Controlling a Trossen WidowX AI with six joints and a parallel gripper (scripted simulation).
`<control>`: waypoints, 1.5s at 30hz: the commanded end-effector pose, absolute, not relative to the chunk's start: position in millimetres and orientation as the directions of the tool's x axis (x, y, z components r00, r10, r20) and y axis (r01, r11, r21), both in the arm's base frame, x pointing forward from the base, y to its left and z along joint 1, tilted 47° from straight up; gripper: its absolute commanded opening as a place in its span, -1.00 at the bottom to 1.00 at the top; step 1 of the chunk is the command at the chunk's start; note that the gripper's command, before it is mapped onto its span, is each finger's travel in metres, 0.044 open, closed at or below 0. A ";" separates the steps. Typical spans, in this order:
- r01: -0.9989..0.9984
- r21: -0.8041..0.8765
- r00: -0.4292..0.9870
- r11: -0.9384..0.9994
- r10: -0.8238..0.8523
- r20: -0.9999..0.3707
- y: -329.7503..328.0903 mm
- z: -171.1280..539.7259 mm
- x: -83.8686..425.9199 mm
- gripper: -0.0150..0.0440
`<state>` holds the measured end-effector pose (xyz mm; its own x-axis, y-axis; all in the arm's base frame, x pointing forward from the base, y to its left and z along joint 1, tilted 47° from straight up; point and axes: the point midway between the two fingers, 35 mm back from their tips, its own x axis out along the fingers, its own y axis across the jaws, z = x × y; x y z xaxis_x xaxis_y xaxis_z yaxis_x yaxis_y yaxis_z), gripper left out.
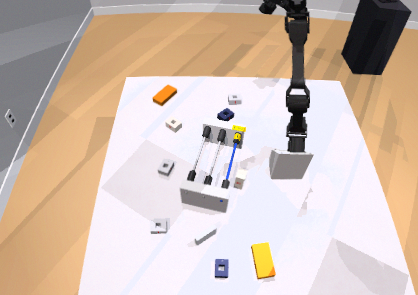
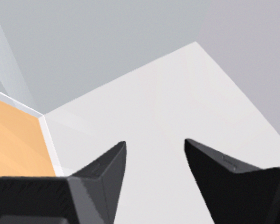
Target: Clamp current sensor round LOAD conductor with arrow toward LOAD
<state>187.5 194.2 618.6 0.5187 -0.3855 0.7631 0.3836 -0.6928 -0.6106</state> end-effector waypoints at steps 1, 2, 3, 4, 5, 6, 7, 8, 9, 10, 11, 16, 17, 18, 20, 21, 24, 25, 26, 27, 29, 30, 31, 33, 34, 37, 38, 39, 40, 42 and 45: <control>0.393 -0.614 0.519 -0.685 -0.386 0.763 193.3 618.8 185.8 0.36; 0.421 -0.623 0.519 -0.659 -0.388 0.761 190.4 619.2 180.9 0.45; 0.466 -0.636 0.521 -0.615 -0.391 0.759 185.4 619.9 172.8 0.54; 0.516 -0.642 0.520 -0.567 -0.388 0.761 178.4 623.4 158.8 0.63; 0.561 -0.643 0.518 -0.522 -0.385 0.764 170.6 627.2 144.8 0.72; 0.602 -0.642 0.517 -0.474 -0.382 0.766 161.8 630.6 131.6 0.81; 0.640 -0.641 0.516 -0.425 -0.380 0.768 152.2 633.3 119.5 0.90; 0.674 -0.637 0.516 -0.373 -0.380 0.768 141.7 635.6 108.4 0.99; 0.705 -0.633 0.517 -0.319 -0.380 0.767 130.5 637.3 98.5 1.00; 0.732 -0.628 0.518 -0.265 -0.381 0.766 118.9 638.4 89.8 1.00; 0.755 -0.621 0.521 -0.210 -0.383 0.763 106.6 638.9 82.2 1.00; 0.817 -0.571 0.551 0.079 -0.397 0.734 40.7 633.2 63.0 1.00; 0.819 -0.557 0.560 0.136 -0.400 0.725 27.5 630.4 63.0 1.00; 0.817 -0.543 0.571 0.193 -0.403 0.715 14.4 627.0 64.1 1.00; 0.803 -0.513 0.596 0.304 -0.407 0.692 -10.7 618.4 70.0 1.00; 0.789 -0.496 0.613 0.362 -0.407 0.678 -22.4 612.9 75.1 1.00; 0.727 -0.441 0.669 0.526 -0.399 0.627 -53.3 592.8 96.5 1.00; 0.701 -0.421 0.689 0.576 -0.393 0.609 -61.8 585.1 105.5 1.00; 0.672 -0.401 0.710 0.623 -0.386 0.589 -69.4 576.8 115.2 1.00; 0.641 -0.379 0.731 0.668 -0.378 0.569 -76.0 568.0 125.5 1.00; 0.572 -0.335 0.773 0.749 -0.356 0.525 -85.8 549.0 147.8 1.00; 0.536 -0.312 0.794 0.785 -0.343 0.502 -89.0 538.8 159.5 1.00; 0.500 -0.299 0.817 0.813 -0.327 0.476 -91.2 527.1 172.1 1.00; 0.428 -0.276 0.859 0.861 -0.292 0.421 -91.9 503.1 196.6 1.00; 0.398 -0.267 0.875 0.878 -0.275 0.399 -90.8 493.1 206.3 1.00; 0.335 -0.232 0.904 0.913 -0.242 0.352 -86.7 471.1 227.3 1.00; 0.308 -0.212 0.915 0.927 -0.228 0.332 -84.0 461.3 236.3 1.00; 0.278 -0.190 0.927 0.942 -0.212 0.308 -80.0 449.8 246.4 1.00; 0.247 -0.168 0.939 0.954 -0.193 0.284 -75.2 437.8 256.2 1.00; 0.184 -0.123 0.961 0.975 -0.152 0.231 -62.1 411.9 275.2 1.00; 0.094 -0.061 0.985 0.994 -0.084 0.148 -36.4 371.3 298.5 1.00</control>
